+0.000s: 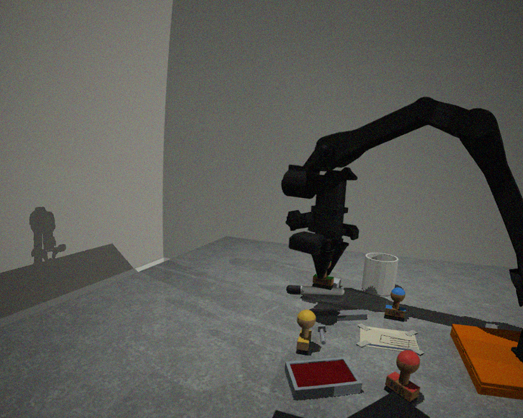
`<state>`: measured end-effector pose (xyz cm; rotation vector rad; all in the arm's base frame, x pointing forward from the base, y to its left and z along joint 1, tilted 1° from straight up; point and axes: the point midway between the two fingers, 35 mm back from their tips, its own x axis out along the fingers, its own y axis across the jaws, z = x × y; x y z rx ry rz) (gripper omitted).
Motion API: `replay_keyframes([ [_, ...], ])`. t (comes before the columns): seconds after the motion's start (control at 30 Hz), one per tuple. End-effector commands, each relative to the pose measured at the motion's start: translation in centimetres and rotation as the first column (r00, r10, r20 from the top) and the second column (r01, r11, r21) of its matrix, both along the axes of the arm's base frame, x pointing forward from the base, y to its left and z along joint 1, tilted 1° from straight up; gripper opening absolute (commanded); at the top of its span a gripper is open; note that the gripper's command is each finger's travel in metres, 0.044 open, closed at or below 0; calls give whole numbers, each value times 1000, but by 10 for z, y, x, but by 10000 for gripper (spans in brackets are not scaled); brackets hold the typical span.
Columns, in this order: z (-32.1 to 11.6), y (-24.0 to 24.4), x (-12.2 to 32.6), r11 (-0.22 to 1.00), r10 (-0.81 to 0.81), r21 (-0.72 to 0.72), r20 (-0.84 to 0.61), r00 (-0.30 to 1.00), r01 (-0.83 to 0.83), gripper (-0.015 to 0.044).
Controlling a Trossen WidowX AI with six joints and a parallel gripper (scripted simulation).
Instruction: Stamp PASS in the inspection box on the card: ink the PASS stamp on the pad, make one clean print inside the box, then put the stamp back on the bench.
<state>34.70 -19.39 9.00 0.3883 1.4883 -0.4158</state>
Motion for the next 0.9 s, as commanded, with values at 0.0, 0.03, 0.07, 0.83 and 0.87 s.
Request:
replay_keyframes([
  [0.0, -8, 0, 0, 1000, 6, 3, -4, 1000, -6, 0],
  [0.03, -9, 0, 0, 1000, 6, 3, -4, 1000, -6, 0],
  [0.07, -11, 0, 0, 1000, 6, 3, -4, 1000, -6, 0],
  [0.83, -44, 1, -1, 1000, 6, 3, -4, 1000, -6, 0],
  [0.87, -41, 1, -1, 1000, 1, 1, -2, 1000, -1, 26],
])
